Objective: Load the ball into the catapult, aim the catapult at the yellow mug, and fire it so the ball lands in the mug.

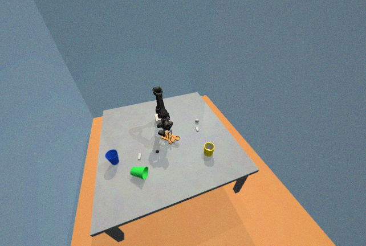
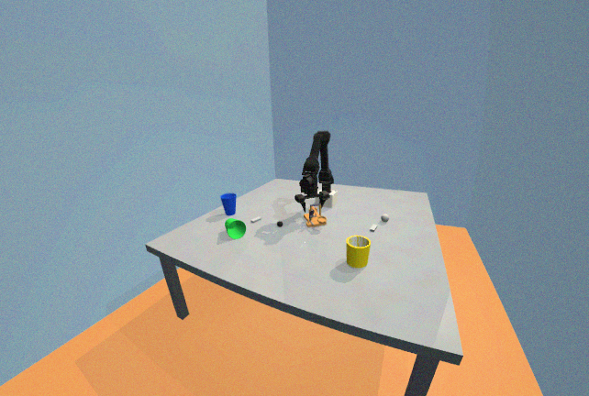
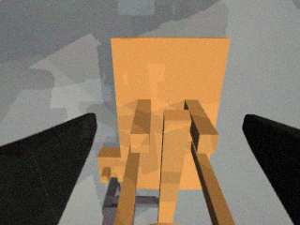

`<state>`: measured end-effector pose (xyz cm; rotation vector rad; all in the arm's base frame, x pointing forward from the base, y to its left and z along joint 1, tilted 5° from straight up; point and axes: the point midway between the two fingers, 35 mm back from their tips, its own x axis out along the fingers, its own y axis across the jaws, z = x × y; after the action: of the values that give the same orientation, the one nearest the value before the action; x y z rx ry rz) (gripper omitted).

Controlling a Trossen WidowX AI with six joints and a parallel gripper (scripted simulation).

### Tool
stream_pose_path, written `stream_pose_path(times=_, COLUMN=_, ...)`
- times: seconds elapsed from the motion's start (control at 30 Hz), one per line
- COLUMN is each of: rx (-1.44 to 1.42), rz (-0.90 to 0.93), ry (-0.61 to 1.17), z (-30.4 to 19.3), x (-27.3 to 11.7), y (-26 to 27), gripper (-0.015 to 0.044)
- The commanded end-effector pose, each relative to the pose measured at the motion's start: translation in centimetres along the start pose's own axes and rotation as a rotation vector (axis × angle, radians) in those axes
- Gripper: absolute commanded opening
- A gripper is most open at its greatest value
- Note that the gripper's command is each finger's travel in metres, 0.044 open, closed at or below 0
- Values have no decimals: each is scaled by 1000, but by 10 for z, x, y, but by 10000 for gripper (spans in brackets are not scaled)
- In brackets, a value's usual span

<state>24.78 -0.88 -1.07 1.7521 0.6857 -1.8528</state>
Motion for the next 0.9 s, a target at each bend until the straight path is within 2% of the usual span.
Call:
stream_pose_path(times=0.0, rx=2, rz=1, ry=-5, z=2, x=8, y=-1, gripper=440)
stream_pose_path(times=0.37, rx=2, rz=1, ry=-5, z=3, x=22, y=-1, gripper=440)
stream_pose_path(times=0.77, rx=1, rz=-1, ry=-2, z=1, x=18, y=-1, gripper=125)
stream_pose_path(times=0.87, rx=1, rz=-1, ry=-2, z=1, x=18, y=-1, gripper=105)
